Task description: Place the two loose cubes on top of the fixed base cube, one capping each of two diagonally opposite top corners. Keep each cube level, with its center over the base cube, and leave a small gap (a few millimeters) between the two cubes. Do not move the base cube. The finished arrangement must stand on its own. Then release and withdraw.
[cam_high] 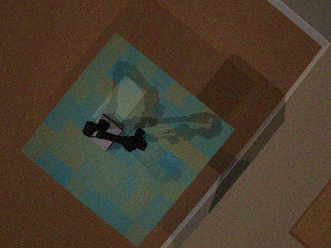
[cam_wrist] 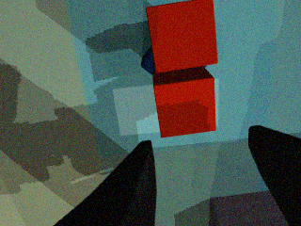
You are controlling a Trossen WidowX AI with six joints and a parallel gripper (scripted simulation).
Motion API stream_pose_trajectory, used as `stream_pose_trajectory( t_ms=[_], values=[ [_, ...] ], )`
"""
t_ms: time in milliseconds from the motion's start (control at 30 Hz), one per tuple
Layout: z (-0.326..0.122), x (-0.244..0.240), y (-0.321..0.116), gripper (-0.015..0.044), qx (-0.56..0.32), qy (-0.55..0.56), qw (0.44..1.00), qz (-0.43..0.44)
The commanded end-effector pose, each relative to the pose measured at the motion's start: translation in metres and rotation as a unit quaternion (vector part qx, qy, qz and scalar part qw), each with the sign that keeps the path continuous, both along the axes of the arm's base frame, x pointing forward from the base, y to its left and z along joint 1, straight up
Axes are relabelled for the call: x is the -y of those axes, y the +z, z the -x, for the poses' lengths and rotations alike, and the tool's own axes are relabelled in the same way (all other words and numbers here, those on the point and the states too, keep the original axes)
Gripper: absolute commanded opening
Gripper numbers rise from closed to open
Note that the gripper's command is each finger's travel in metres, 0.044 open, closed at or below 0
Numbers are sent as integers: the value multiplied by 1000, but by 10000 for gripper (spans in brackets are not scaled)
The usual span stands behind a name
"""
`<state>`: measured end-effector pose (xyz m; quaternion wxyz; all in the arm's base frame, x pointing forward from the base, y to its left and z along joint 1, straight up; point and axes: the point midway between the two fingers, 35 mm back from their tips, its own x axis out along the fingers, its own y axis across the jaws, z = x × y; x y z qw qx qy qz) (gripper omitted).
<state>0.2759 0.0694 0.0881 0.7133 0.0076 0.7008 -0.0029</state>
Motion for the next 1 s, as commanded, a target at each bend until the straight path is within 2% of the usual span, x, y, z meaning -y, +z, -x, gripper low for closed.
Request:
stream_pose_trajectory(
  t_ms=[0, 400, 633, 900, 967],
  values=[
    [-2, -1, 8, 205, 6, 0, 1000, -1],
    [-2, -1, 16, 205, 6, 0, 1000, -1],
    [0, 0, 22, 389, 2, 0, 1000, 0],
    [2, -2, 21, 400, -2, 0, 1000, 0],
    [2, -21, 21, 400, -2, 0, 1000, -1]
  ],
)
